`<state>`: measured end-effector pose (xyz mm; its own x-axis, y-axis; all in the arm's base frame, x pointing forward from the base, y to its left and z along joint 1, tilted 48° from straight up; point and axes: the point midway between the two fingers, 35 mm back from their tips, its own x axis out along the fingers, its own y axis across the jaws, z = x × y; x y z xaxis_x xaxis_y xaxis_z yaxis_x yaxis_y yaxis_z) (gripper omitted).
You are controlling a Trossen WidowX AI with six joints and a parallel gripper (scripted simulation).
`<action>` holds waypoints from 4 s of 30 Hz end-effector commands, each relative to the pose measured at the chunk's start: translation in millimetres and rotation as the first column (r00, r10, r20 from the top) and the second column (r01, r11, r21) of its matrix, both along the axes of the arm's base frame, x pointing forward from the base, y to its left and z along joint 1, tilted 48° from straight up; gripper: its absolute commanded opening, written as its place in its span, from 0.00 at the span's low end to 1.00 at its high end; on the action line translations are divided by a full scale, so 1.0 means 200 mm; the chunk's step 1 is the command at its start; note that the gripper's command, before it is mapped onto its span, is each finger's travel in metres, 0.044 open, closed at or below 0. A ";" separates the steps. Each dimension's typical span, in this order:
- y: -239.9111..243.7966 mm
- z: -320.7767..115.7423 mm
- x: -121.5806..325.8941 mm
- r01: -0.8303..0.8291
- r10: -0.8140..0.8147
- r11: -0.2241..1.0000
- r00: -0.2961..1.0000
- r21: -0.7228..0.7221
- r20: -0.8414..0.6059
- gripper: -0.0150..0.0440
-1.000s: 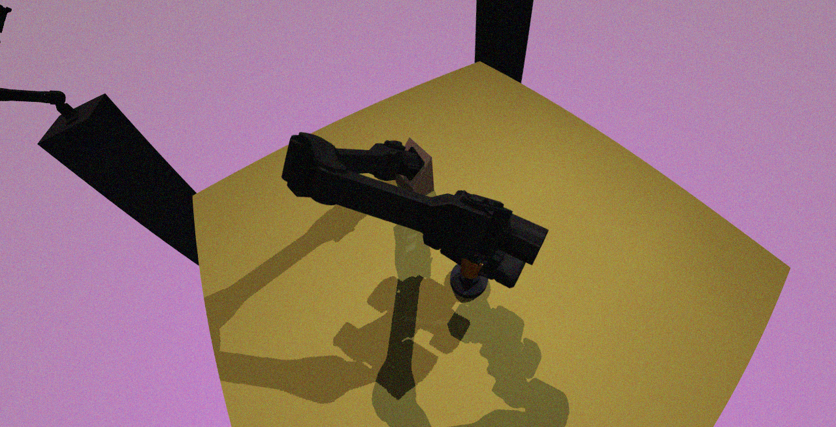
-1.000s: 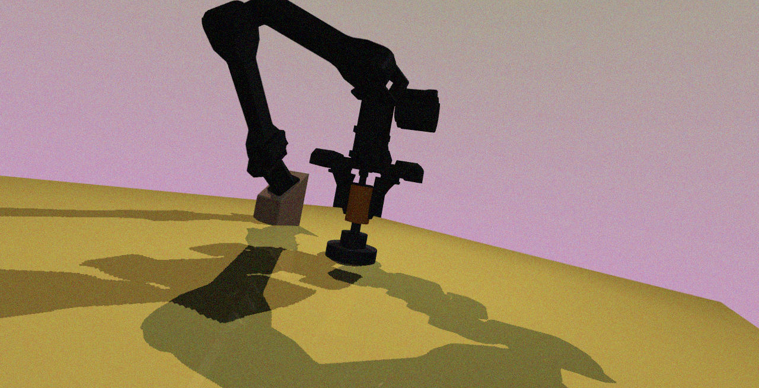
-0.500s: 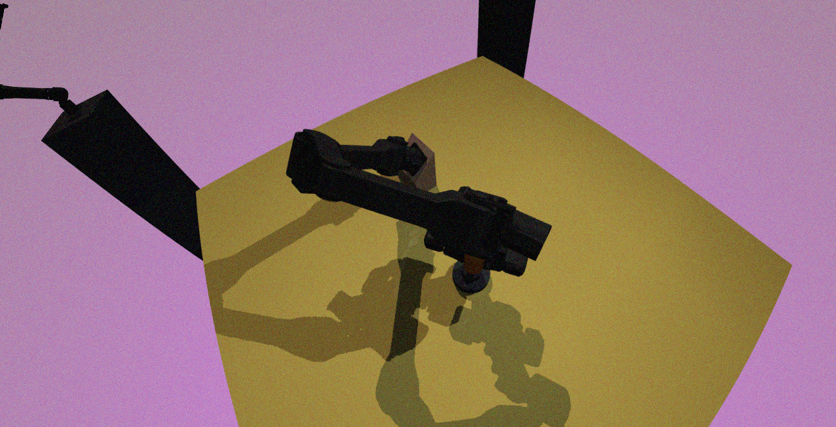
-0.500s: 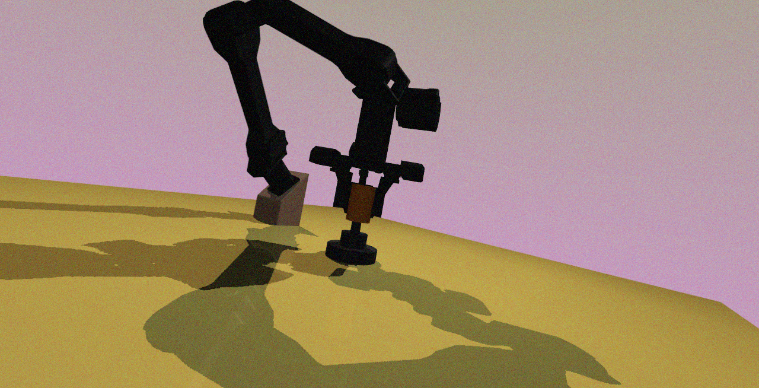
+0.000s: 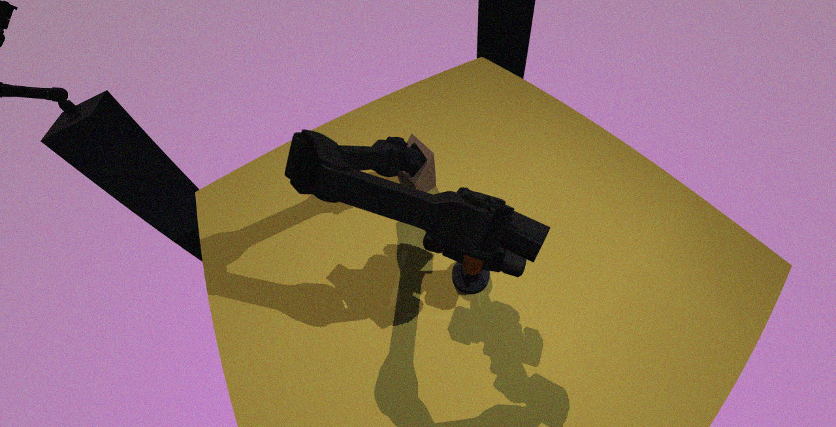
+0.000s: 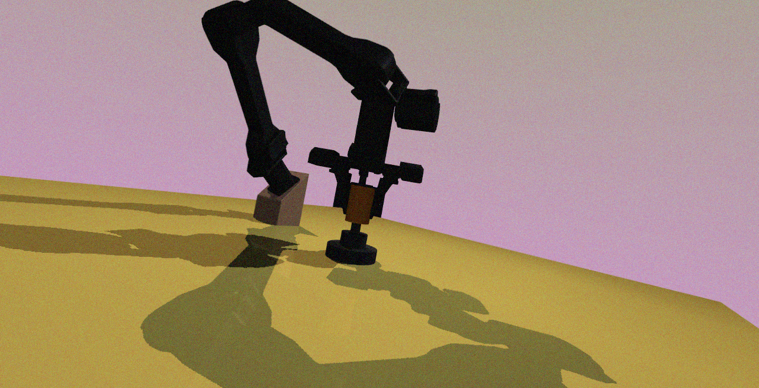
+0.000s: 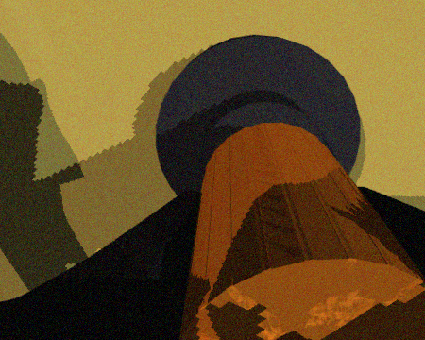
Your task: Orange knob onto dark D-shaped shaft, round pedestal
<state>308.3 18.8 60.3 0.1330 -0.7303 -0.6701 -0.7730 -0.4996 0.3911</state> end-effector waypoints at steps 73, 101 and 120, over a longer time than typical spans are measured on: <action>0.00 0.00 0.00 -0.283 0.266 0.959 0.915 -0.014 -0.305 0.25; 0.01 0.00 0.00 -0.415 0.376 0.910 0.812 0.014 -0.447 0.25; 0.01 0.02 0.00 -0.446 0.402 0.895 0.780 0.024 -0.481 0.25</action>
<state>307.5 20.0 61.7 0.1300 -0.7323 -0.6685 -0.2423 -0.6772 0.6947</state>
